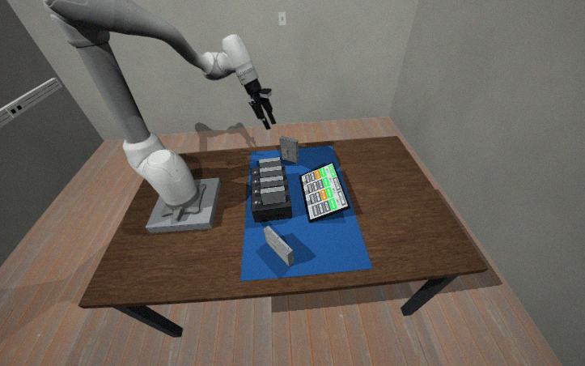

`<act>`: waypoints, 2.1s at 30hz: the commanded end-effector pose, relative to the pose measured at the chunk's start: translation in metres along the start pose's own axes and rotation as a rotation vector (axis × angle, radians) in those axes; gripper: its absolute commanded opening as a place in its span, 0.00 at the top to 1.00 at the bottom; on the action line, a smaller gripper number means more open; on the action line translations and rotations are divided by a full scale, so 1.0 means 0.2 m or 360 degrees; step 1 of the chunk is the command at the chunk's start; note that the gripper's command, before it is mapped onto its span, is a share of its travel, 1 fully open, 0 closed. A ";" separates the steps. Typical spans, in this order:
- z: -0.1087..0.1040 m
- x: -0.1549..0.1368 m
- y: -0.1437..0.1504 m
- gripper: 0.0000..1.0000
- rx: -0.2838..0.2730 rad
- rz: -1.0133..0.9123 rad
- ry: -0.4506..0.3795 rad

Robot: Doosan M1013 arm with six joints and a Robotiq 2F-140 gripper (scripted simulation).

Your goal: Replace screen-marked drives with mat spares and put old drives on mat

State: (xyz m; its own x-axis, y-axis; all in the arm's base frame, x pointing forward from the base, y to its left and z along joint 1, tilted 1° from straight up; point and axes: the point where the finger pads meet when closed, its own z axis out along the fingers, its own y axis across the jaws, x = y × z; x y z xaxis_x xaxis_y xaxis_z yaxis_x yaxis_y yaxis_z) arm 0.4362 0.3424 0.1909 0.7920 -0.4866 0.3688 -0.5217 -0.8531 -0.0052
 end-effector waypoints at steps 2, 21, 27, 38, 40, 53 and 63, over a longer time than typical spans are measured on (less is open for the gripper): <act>0.00 0.00 0.01 0.60 -0.0008 0.0001 -0.0078; 0.00 0.00 0.00 0.60 0.0003 0.0000 -0.0608; 0.00 0.00 0.00 0.90 0.0004 0.0000 -0.0610; 0.00 0.00 0.00 0.90 0.0004 0.0000 -0.0610; 0.00 0.00 0.00 0.90 0.0004 0.0000 -0.0610; 0.00 0.00 0.00 0.90 0.0004 0.0000 -0.0610; 0.03 0.12 0.13 0.90 0.0018 -0.0072 -0.0610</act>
State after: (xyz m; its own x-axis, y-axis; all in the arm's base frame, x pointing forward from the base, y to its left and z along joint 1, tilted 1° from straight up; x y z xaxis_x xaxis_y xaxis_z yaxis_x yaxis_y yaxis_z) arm 0.4384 0.3335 0.1918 0.8598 -0.5106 -0.0054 -0.5106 -0.8598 -0.0065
